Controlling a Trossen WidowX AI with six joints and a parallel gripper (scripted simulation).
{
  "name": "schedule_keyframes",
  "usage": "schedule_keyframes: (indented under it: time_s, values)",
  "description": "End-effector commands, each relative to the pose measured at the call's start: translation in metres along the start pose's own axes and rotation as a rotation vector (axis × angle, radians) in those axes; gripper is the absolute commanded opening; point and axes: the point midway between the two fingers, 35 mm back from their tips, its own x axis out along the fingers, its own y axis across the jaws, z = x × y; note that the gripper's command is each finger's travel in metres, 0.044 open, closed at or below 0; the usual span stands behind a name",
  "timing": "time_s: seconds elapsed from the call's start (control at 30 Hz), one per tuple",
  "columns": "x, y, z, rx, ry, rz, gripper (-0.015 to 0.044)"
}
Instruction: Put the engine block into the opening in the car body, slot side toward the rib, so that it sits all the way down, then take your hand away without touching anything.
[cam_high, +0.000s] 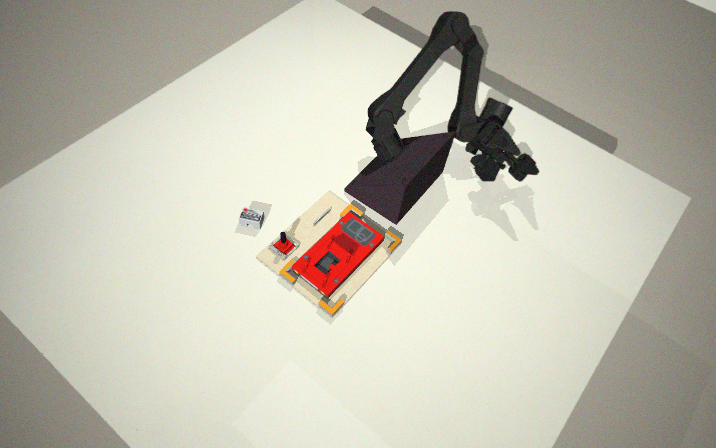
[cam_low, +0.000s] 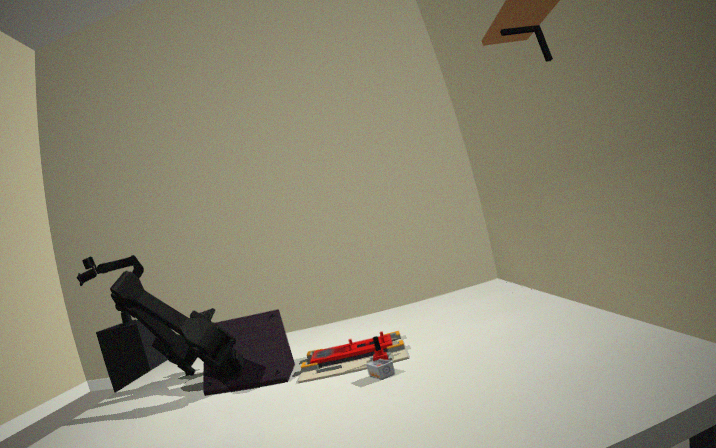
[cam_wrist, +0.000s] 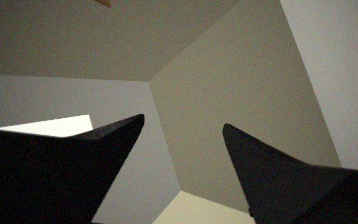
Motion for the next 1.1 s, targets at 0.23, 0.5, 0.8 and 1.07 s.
schedule_keyframes:
  time_s: [0.23,0.5,0.8,1.07]
  values:
    - [0.018,-0.030,-0.006,-0.106,-0.053,-0.114,0.0440]
    - [0.039,-0.060,-0.009,-0.219,-0.137,-0.269,0.0440]
    - [0.058,-0.084,-0.008,-0.309,-0.256,-0.462,0.0440]
    - [0.072,-0.095,-0.004,-0.358,-0.382,-0.648,0.0440]
